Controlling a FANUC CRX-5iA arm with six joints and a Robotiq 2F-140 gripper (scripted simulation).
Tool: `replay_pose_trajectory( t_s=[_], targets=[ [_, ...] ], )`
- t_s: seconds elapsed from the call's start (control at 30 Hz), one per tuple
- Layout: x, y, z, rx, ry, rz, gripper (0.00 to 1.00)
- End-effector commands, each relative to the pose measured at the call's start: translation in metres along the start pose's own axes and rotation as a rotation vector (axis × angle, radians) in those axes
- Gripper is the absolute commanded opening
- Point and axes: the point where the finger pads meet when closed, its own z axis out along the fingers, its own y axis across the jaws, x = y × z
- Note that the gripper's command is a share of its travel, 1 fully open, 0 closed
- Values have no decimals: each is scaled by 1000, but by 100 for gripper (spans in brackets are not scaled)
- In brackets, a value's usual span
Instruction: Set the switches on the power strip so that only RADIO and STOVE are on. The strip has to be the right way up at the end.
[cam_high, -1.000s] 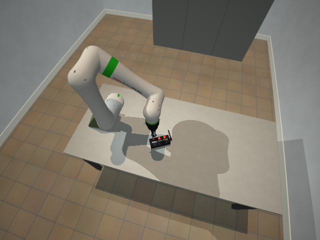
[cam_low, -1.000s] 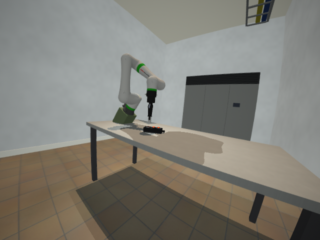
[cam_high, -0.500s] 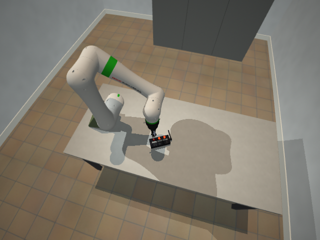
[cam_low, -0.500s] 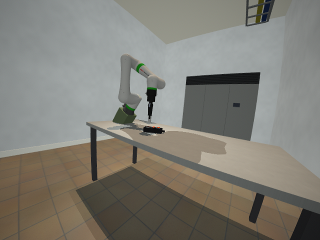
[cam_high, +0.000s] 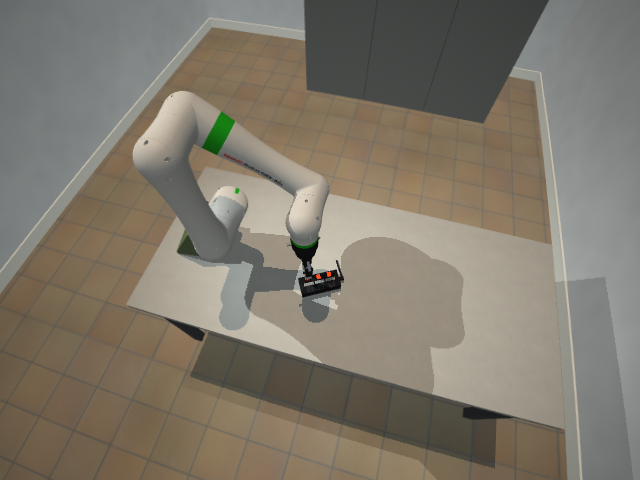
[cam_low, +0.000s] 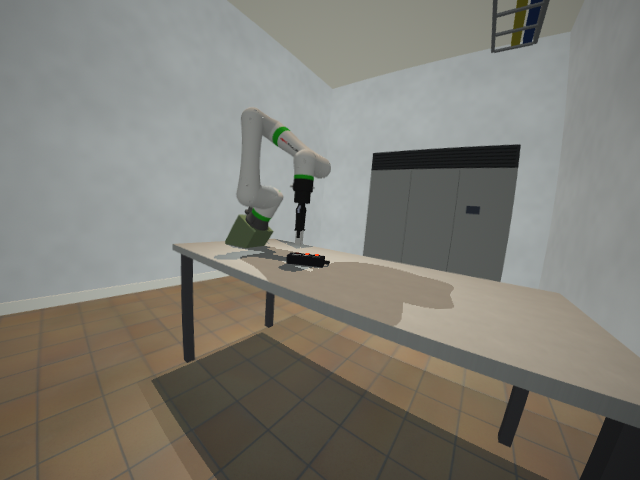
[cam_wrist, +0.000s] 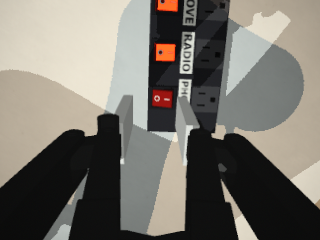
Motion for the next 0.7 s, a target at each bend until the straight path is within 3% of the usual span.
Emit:
replay_pose_trajectory(
  t_s=[0.0,0.17,0.57,0.67],
  targets=[
    [0,0,-4,0,0,0,100],
    [0,0,-12,0,0,0,100],
    [0,0,-69,0,0,0,100],
    [0,0,-72,0,0,0,100]
  ],
)
